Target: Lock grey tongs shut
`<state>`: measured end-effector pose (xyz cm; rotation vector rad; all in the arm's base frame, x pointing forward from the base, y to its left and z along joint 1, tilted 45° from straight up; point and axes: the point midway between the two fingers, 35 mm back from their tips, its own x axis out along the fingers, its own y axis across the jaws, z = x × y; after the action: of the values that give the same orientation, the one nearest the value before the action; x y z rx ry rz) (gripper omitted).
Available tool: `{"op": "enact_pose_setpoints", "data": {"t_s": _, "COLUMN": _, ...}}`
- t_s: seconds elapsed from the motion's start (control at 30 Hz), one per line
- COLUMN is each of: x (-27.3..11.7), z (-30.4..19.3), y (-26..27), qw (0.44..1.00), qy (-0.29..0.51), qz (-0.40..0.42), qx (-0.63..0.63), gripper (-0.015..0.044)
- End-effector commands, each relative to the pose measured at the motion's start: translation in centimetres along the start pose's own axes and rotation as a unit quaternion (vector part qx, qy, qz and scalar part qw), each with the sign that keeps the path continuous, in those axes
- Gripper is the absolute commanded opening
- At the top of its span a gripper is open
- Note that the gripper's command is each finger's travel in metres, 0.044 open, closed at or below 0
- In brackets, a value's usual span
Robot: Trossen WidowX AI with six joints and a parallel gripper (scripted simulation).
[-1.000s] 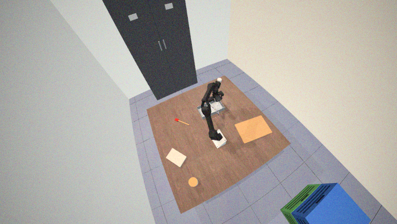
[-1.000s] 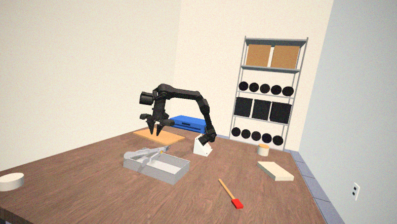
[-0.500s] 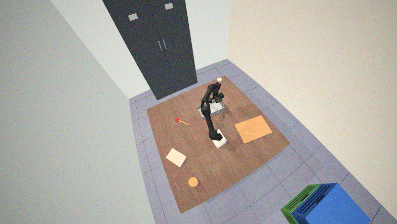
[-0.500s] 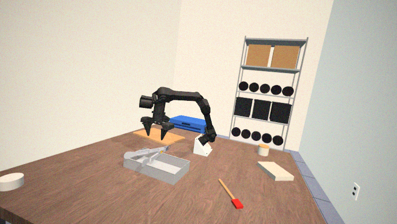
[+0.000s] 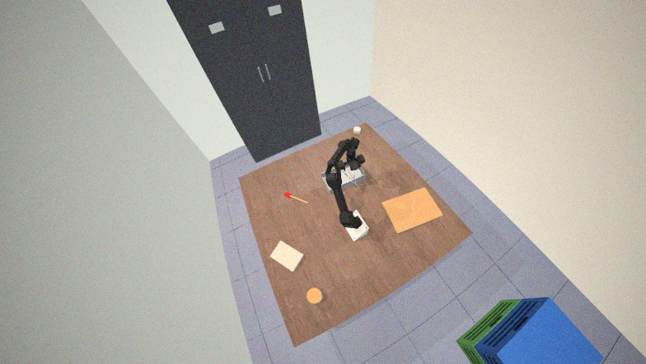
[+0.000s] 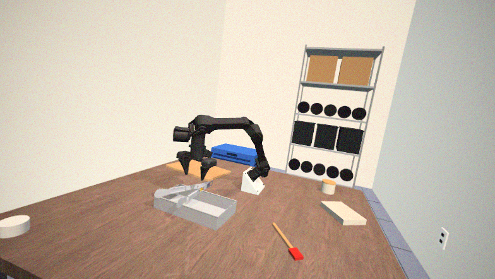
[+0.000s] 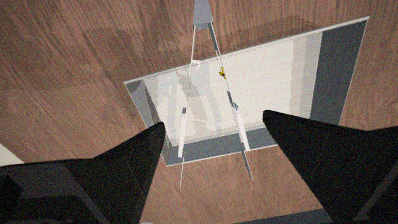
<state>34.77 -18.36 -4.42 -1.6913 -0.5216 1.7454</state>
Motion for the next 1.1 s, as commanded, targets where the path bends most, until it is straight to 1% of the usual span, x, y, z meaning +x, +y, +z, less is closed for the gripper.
{"op": "enact_pose_setpoints", "data": {"t_s": 0.0, "x": 0.9, "z": 0.2, "y": 0.0, "qw": 1.0, "qy": -0.006, "qz": -0.001, "qx": 0.004, "gripper": 0.044}}
{"op": "enact_pose_setpoints", "data": {"t_s": 1.07, "x": 6.1, "z": -0.1, "y": 0.0, "qw": 1.0, "qy": -0.005, "qz": -0.002, "qx": 0.004, "gripper": 0.044}}
